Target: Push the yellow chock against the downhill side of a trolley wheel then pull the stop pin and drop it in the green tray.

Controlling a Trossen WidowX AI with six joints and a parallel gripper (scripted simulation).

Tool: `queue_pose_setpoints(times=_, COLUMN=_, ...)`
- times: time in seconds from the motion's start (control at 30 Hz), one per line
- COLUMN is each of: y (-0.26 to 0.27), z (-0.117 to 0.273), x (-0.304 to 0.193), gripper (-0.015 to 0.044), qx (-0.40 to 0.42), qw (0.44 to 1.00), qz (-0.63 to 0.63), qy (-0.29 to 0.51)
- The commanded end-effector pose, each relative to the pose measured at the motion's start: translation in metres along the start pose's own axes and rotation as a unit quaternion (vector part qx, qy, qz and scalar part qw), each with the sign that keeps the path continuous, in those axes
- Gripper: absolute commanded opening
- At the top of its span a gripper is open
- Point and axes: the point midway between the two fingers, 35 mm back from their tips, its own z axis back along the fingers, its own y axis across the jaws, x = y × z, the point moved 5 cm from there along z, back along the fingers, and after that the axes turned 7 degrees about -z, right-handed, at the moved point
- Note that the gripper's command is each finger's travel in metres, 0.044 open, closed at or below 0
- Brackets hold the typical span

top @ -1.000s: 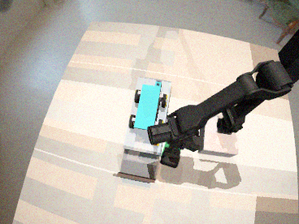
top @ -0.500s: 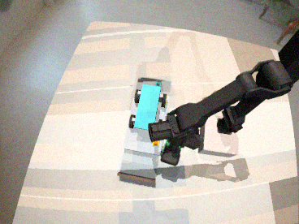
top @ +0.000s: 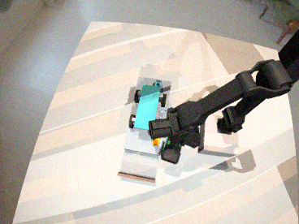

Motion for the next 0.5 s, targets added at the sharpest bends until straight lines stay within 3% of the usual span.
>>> queue_pose_setpoints(times=0.0, y=0.0028, z=-0.0015, x=0.0003, gripper=0.019, qx=-0.001, qw=1.0, qz=0.001, qy=-0.002)
queue_pose_setpoints(times=0.47, y=0.0093, z=-0.0044, x=-0.0007, gripper=0.019, qx=0.0, qw=1.0, qz=0.001, qy=-0.002)
